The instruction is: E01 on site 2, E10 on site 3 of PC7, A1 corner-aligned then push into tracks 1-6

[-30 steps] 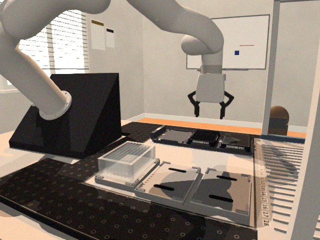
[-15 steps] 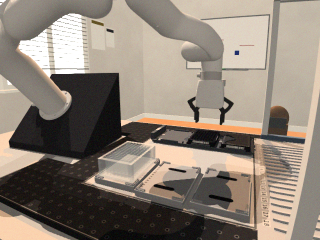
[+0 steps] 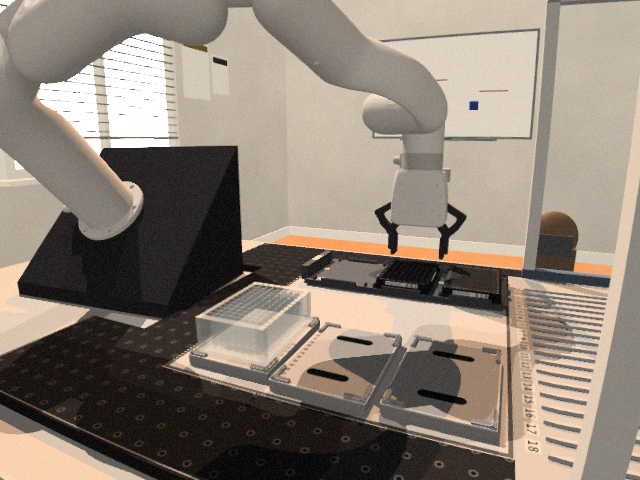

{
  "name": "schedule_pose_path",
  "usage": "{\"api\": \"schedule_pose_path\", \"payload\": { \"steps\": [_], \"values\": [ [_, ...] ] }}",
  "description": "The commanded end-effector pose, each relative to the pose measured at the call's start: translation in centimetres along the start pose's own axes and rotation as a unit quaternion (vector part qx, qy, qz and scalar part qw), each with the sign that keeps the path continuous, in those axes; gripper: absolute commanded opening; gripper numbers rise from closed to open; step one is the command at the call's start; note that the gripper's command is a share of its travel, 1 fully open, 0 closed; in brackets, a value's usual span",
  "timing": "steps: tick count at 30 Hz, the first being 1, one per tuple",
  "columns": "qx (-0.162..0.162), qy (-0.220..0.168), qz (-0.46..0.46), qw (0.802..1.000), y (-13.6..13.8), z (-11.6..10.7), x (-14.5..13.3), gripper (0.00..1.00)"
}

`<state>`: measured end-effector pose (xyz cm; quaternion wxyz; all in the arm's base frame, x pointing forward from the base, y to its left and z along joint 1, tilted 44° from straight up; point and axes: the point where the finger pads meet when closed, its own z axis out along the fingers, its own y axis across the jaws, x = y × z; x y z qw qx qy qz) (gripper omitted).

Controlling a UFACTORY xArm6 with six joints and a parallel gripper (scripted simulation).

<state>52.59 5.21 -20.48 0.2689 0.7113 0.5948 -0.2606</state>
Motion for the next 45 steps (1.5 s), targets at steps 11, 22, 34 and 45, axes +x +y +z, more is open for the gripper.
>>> {"api": "schedule_pose_path", "payload": {
  "steps": [11,22,34,45],
  "values": [
    [-0.002,0.002,0.001,1.0,0.2,0.2,0.1,1.0],
    [-0.002,0.002,0.001,1.0,0.2,0.9,0.1,1.0],
    [-0.002,0.001,0.001,1.0,0.2,1.6,0.1,1.0],
    [-0.002,0.001,0.001,1.0,0.2,1.8,0.1,1.0]
  ]
}}
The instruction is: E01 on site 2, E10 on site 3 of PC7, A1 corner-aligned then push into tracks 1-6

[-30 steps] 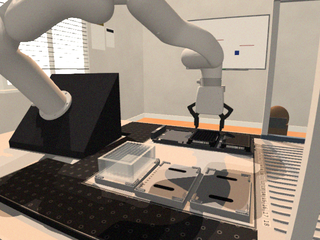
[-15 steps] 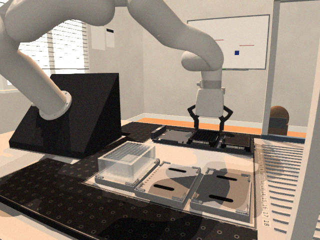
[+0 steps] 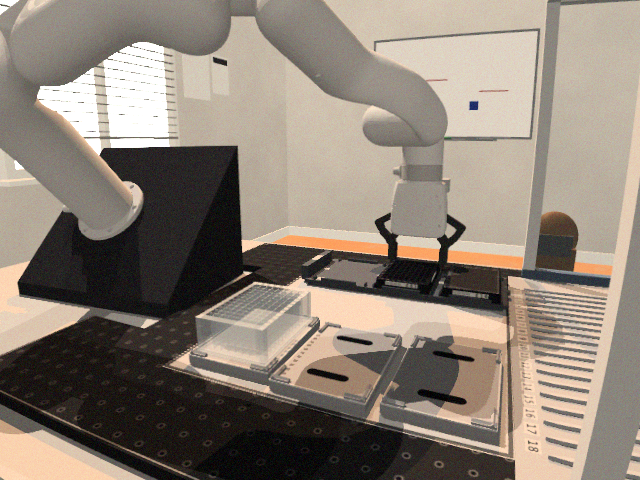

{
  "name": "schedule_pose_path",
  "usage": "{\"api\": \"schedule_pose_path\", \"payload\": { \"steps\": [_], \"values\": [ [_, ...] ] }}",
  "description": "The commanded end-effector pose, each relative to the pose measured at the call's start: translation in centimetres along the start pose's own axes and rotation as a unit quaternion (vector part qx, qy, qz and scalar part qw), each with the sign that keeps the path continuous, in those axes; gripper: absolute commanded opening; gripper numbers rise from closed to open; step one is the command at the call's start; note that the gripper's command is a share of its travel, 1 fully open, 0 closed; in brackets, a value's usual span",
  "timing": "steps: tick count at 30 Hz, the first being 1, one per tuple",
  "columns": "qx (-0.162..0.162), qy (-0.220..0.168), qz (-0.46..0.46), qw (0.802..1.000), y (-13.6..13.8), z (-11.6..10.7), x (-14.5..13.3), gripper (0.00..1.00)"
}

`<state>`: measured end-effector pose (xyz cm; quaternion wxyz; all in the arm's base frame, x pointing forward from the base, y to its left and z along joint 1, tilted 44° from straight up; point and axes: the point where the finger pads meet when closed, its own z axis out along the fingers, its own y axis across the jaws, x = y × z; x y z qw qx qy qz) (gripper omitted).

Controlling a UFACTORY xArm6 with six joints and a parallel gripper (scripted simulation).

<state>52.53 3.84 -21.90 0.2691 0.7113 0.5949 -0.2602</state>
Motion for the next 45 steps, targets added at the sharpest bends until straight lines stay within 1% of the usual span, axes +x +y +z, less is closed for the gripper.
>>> {"api": "schedule_pose_path", "payload": {
  "steps": [1,45],
  "values": [
    [-0.002,0.001,0.001,1.0,0.2,-0.2,0.1,1.0],
    [-0.002,0.001,0.001,1.0,0.2,-0.2,-1.8,1.0]
  ]
}}
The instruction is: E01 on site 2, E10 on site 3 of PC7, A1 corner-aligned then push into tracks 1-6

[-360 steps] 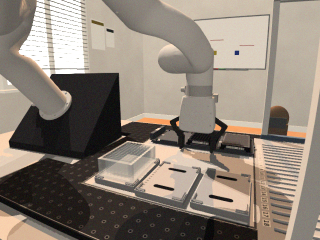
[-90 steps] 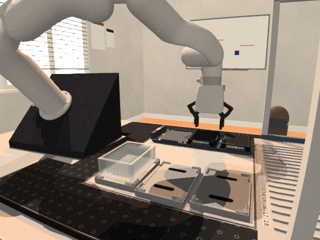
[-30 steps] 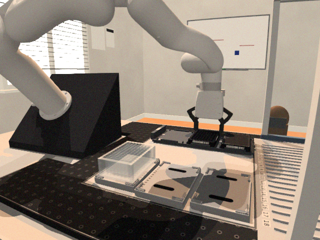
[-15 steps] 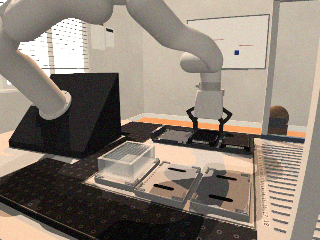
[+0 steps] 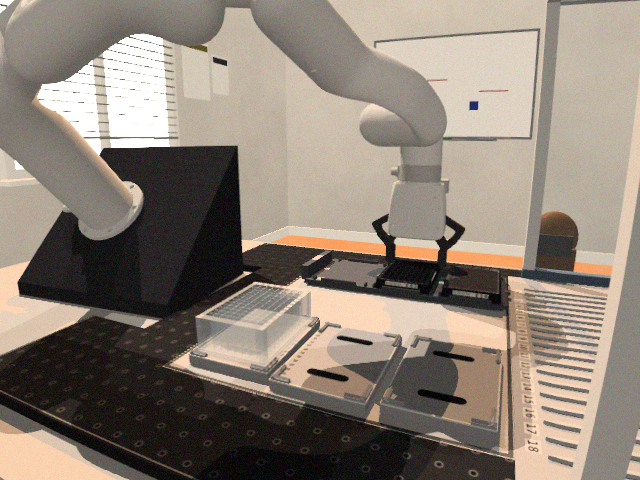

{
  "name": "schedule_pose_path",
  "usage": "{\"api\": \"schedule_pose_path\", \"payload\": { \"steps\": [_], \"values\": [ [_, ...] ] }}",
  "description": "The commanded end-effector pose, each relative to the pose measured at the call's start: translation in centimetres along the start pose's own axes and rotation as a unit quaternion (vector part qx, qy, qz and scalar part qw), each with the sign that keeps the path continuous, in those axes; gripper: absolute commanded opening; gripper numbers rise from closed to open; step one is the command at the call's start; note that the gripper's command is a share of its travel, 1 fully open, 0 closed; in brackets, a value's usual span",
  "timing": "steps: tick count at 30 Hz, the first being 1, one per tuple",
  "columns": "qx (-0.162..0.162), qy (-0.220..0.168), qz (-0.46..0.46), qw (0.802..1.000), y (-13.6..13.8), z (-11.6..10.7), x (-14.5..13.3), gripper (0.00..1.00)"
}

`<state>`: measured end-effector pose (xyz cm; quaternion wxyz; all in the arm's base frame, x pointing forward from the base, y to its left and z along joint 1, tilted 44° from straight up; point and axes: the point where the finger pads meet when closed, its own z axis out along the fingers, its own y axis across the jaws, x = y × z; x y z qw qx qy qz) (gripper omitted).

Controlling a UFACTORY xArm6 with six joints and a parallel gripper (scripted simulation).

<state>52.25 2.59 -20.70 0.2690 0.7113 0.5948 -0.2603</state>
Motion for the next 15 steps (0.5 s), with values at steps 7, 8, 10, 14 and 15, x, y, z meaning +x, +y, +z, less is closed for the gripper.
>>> {"api": "schedule_pose_path", "payload": {
  "steps": [7,8,10,14,15],
  "values": [
    [-0.002,0.001,0.001,1.0,0.16,-0.22,-0.34,1.0],
    [-0.002,0.001,0.001,1.0,0.16,-0.22,-0.39,1.0],
    [-0.002,0.001,0.001,1.0,0.16,-0.22,-0.49,1.0],
    [-0.002,0.001,0.001,1.0,0.16,-0.22,-0.69,1.0],
    [-0.002,0.001,0.001,1.0,0.16,-0.22,-0.74,1.0]
  ]
}}
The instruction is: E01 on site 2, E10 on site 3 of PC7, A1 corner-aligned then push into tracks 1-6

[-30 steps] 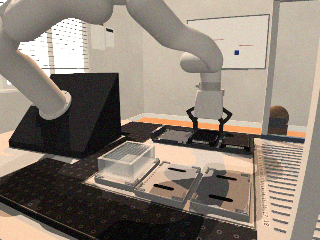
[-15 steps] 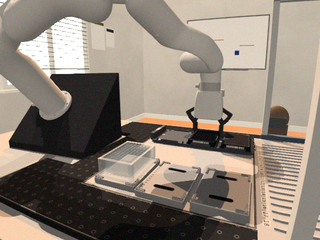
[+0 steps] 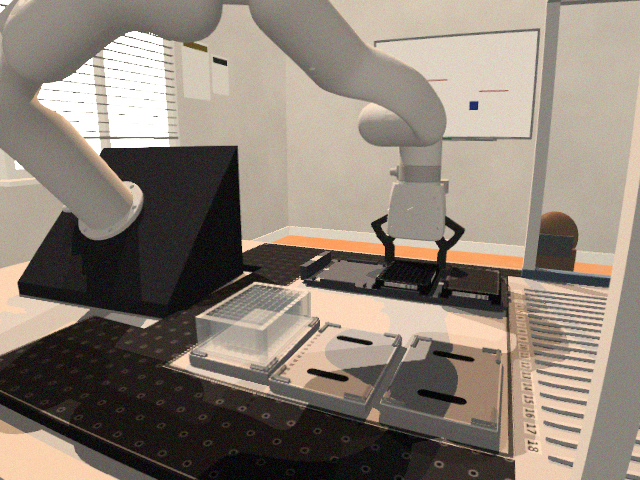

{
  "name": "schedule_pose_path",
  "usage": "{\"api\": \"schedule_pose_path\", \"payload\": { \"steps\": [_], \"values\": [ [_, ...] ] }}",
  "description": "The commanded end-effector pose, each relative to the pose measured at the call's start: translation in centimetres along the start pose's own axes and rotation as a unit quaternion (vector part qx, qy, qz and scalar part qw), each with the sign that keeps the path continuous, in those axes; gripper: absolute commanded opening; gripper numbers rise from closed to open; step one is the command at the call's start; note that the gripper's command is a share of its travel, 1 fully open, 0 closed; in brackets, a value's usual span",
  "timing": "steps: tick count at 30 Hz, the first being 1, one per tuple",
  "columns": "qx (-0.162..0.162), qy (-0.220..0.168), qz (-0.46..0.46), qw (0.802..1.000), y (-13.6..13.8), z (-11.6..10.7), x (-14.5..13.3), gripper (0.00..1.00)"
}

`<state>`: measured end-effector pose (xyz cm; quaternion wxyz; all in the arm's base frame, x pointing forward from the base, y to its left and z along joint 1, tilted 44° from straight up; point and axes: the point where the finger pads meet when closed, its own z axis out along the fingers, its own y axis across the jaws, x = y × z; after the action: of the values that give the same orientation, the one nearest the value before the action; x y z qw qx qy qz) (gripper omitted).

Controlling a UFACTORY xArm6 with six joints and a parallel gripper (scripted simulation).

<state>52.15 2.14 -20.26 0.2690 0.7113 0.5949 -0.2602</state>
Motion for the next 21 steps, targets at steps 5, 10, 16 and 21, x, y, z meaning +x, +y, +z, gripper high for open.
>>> {"api": "schedule_pose_path", "payload": {
  "steps": [5,10,16,21],
  "values": [
    [-0.002,0.001,0.001,1.0,0.17,-0.21,-0.3,1.0],
    [-0.002,0.001,0.001,1.0,0.17,-0.21,-0.5,1.0],
    [-0.002,0.001,0.001,1.0,0.17,-0.21,-0.8,1.0],
    [-0.002,0.001,0.001,1.0,0.17,-0.21,-1.05,1.0]
  ]
}}
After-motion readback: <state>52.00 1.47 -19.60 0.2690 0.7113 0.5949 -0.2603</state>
